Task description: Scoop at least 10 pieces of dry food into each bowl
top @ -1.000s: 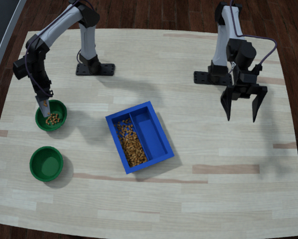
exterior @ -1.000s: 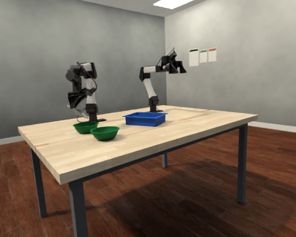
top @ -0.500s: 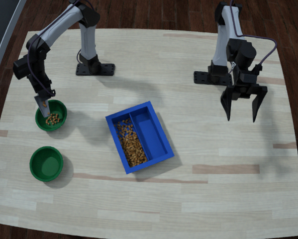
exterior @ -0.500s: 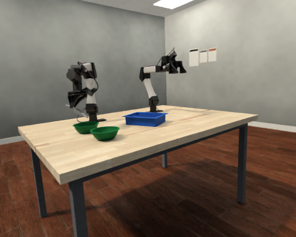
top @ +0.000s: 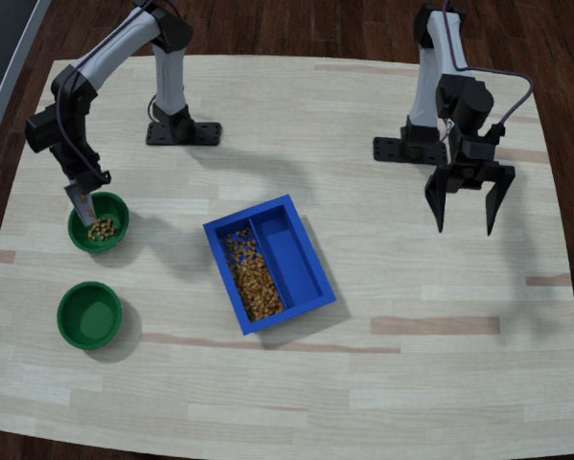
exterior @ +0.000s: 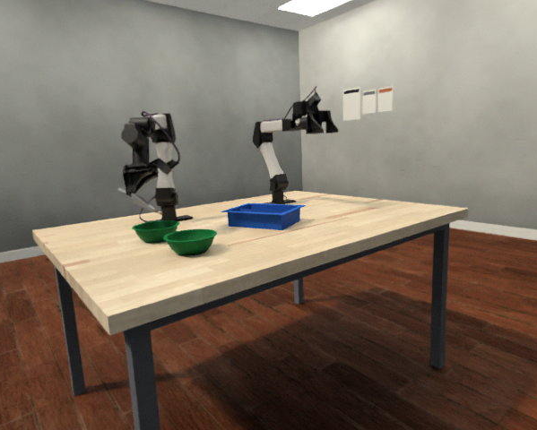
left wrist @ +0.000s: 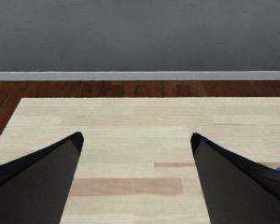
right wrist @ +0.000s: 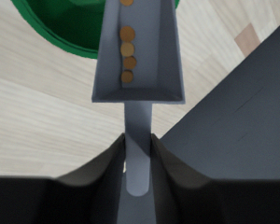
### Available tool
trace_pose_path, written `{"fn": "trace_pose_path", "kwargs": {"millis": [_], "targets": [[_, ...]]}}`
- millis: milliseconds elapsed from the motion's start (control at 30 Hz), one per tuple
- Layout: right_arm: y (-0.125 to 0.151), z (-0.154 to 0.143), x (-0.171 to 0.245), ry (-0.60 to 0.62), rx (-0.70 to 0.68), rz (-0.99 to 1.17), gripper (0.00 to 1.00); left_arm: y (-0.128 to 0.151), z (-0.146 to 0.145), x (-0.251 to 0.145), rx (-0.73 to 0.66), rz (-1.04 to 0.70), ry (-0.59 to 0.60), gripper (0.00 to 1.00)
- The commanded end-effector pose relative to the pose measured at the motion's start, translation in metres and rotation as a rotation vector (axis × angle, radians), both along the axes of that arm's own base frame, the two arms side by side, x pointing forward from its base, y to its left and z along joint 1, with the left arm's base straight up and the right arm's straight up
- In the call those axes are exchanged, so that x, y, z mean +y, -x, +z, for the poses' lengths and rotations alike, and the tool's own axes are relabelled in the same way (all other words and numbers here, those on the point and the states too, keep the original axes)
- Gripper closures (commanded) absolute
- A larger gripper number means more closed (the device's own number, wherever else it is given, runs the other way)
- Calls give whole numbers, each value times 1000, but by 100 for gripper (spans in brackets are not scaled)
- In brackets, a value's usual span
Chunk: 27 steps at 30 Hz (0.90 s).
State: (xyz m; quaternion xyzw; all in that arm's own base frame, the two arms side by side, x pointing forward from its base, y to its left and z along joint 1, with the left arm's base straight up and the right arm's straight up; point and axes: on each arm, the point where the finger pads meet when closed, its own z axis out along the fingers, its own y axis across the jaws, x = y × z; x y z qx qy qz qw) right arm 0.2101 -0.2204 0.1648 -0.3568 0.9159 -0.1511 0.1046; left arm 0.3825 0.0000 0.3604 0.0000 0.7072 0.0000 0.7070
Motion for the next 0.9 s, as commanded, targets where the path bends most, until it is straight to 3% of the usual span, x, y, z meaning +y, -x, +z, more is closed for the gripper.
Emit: {"fn": "trace_pose_path", "kwargs": {"millis": [0, 333, 400, 567, 800, 867], "targets": [[-13, 30, -7, 86, -75, 36, 100, 2, 16, 0, -39, 0, 1, 0], [-16, 33, -11, 121, -63, 92, 100, 2, 16, 0, -39, 0, 1, 0], [-14, 14, -10, 38, -50, 20, 100, 2, 16, 0, -39, 0, 1, 0], [-4, 24, -3, 19, -84, -46, 100, 2, 16, 0, -39, 0, 1, 0], [16, -19, 14, -174, -40, -281, 100, 2, 16, 0, -39, 0, 1, 0], [20, -17, 17, -202, -62, -346, 100, 2, 16, 0, -39, 0, 1, 0]]}}
